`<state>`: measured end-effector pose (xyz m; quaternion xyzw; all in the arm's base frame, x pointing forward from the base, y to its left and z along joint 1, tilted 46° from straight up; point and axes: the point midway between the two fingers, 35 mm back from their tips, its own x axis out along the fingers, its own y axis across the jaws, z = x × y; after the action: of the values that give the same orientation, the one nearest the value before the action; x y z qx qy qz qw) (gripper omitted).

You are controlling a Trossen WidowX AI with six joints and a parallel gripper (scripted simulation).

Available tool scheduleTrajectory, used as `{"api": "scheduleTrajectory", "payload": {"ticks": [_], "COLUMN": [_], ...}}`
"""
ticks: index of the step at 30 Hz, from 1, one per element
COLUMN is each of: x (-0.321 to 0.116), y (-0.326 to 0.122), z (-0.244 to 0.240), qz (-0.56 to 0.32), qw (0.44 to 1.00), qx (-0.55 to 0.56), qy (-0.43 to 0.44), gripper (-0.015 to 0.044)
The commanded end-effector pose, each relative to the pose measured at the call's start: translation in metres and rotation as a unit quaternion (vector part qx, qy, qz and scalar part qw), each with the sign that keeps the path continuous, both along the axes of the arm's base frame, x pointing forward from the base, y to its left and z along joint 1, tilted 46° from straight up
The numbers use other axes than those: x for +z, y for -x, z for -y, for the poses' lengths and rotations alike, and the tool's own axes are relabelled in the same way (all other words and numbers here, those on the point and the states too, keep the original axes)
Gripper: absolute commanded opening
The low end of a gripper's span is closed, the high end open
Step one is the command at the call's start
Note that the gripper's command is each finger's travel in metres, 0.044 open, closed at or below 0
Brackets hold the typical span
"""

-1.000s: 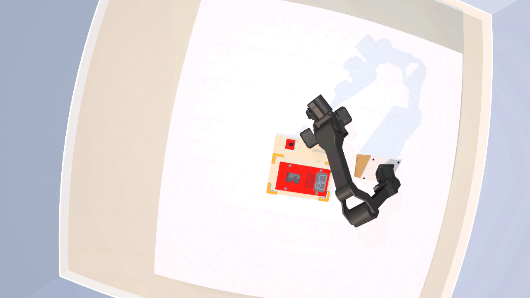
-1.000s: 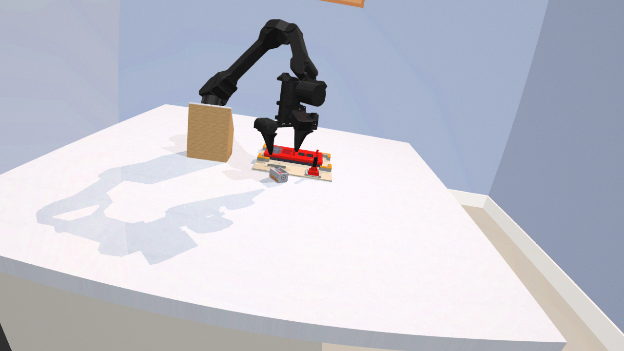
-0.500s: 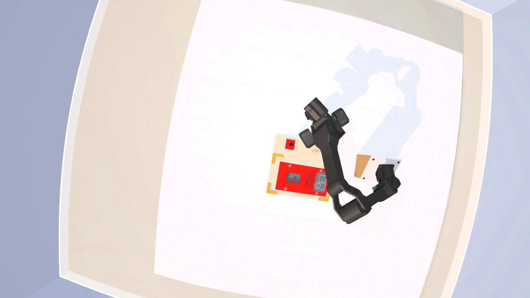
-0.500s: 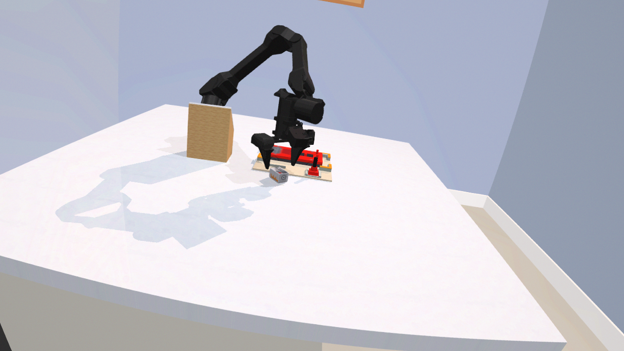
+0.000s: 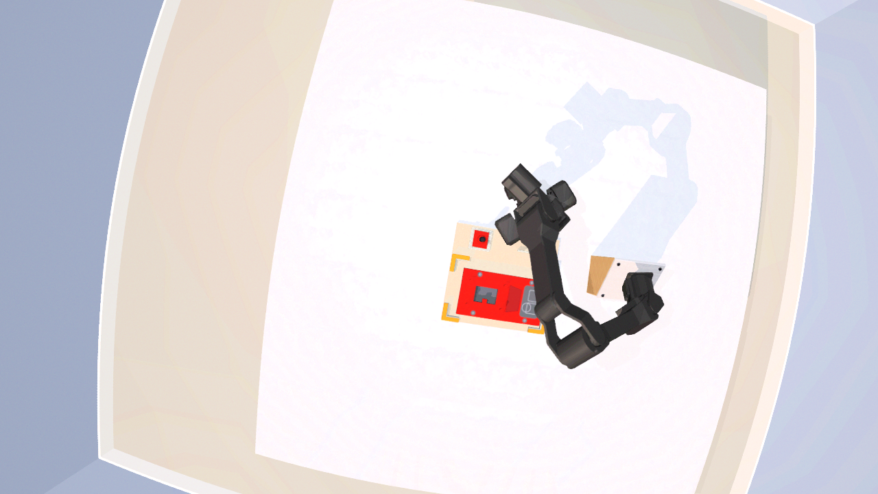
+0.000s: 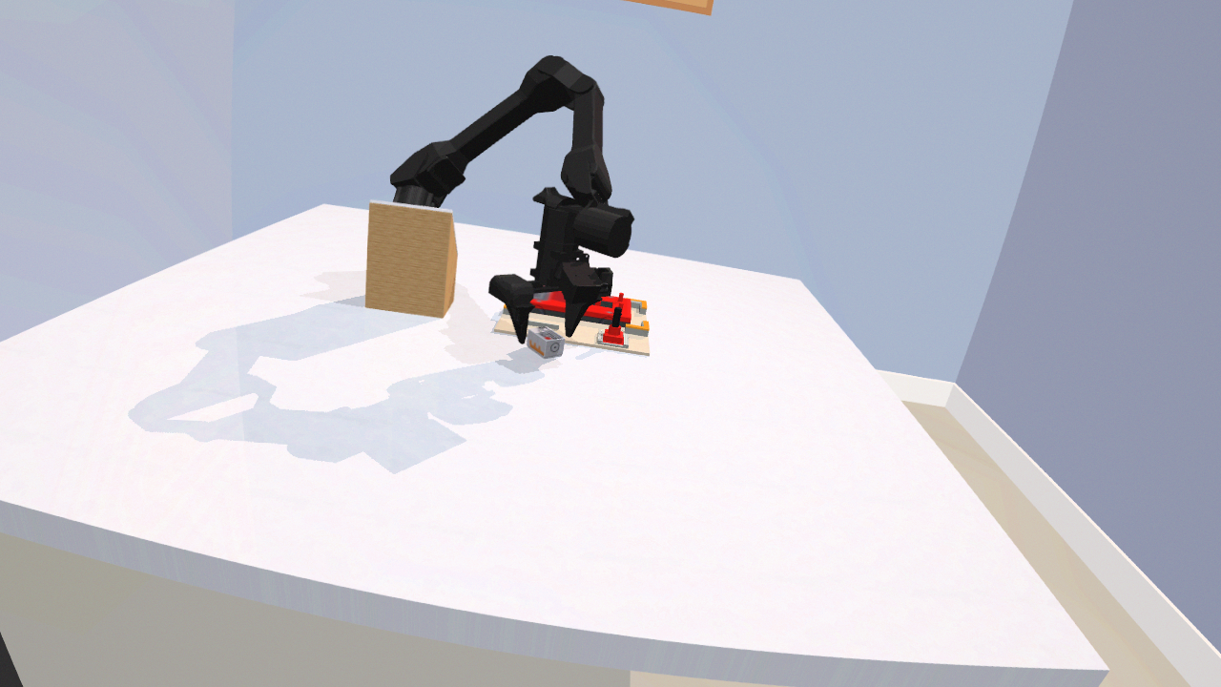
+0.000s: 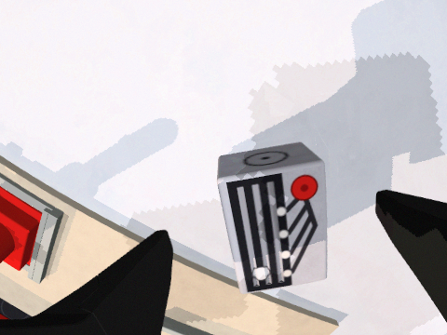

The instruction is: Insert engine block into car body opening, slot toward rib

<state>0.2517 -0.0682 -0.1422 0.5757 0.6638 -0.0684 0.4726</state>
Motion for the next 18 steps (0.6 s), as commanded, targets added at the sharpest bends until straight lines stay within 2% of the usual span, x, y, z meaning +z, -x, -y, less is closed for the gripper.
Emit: {"api": "scheduleTrajectory", "payload": {"ticks": [1, 8, 15, 18], "x": [-0.0004, -0.0004, -0.0004, 0.0006], "y": [-0.0003, -0.0003, -0.0003, -0.0005], "z": [-0.0006, -0.0006, -0.0006, 0.001], "qz": [-0.001, -0.001, -0.001, -0.001], "qw": [1.0, 1.0, 1.0, 1.0], "qx": [-0.003, -0.003, -0.003, -0.003], "qy": [-0.001, -0.001, -0.001, -0.001], "gripper": [0.0335, 0.0151, 0.0105, 0.0026]}}
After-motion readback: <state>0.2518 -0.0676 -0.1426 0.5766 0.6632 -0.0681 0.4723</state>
